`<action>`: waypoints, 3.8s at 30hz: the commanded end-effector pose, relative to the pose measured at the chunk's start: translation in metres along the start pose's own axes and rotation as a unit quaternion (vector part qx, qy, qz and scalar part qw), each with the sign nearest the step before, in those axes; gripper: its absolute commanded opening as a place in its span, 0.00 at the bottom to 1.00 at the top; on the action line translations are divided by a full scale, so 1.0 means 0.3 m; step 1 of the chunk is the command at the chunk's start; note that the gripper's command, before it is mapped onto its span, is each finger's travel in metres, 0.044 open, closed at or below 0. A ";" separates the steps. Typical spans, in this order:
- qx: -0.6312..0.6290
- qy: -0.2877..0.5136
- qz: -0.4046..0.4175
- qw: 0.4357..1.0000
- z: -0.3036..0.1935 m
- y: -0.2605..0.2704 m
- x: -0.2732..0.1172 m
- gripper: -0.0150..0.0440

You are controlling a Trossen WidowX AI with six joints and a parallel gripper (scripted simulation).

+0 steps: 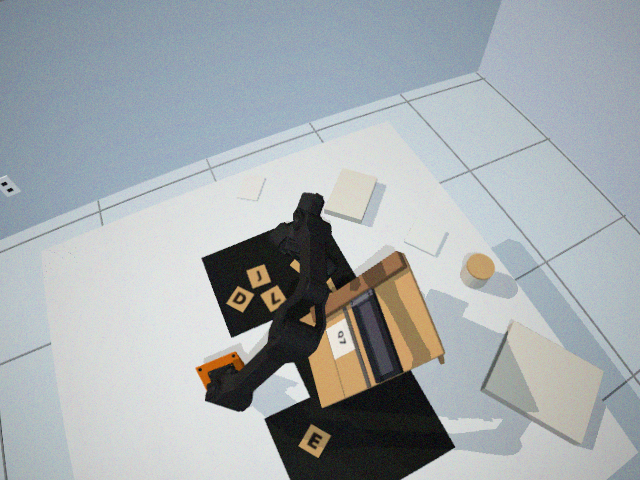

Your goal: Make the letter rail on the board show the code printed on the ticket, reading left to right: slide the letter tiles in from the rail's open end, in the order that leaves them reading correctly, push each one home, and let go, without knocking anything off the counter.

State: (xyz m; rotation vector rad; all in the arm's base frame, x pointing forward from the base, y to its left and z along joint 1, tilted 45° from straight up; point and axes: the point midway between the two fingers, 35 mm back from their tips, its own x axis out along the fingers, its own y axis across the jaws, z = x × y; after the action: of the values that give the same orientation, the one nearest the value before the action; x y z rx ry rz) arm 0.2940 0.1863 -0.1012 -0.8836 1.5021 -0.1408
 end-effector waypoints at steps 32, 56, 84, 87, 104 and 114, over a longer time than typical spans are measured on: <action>0.008 -0.185 0.088 0.979 0.037 -0.317 -0.415 0.25; 0.019 -0.291 0.065 0.954 -0.088 -0.654 -0.564 0.25; 0.175 -0.338 -0.090 0.920 -0.435 -1.147 -0.583 0.25; 0.190 -0.336 -0.108 0.916 -0.486 -1.184 -0.579 0.25; 0.242 -0.319 -0.172 0.900 -0.626 -1.313 -0.539 0.25; 0.242 -0.321 -0.174 0.899 -0.583 -1.366 -0.462 0.25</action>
State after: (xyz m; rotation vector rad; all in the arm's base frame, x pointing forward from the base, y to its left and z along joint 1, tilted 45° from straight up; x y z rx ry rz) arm 0.2955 -0.0874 0.2767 -0.6825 0.6402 -0.4307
